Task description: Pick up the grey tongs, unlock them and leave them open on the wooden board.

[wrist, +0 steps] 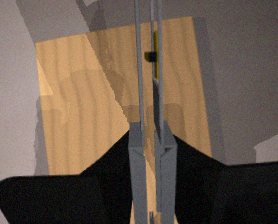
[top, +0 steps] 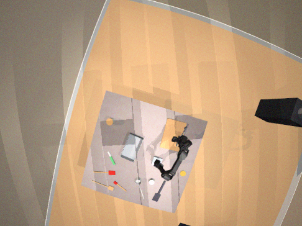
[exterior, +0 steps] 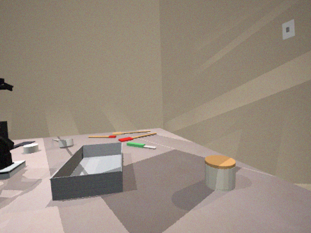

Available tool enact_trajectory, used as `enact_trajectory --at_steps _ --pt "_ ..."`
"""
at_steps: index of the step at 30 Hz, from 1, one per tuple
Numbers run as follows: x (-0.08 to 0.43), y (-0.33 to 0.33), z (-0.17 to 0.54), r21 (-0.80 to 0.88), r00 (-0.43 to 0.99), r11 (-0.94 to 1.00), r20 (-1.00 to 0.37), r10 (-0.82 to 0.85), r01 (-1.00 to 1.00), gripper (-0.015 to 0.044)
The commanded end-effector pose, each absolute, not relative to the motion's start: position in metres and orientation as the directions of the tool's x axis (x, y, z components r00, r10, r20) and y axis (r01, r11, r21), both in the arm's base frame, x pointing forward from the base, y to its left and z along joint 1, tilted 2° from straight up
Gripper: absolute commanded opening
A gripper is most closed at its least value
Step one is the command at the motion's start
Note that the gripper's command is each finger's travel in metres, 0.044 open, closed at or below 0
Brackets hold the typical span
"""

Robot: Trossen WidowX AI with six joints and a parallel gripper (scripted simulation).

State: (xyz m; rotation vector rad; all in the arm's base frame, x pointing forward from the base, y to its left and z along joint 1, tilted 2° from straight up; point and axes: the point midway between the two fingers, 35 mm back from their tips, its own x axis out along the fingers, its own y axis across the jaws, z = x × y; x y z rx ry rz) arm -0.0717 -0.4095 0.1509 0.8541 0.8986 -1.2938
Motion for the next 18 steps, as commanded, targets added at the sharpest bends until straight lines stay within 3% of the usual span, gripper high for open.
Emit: enact_trajectory --at_steps 1,18 --pt "-0.071 -0.410 0.158 0.009 0.045 0.096 -0.924 -0.381 0.995 -0.0150" --pt "-0.065 -0.397 0.167 -0.022 -0.003 0.127 -0.989 -0.148 0.992 -0.0150"
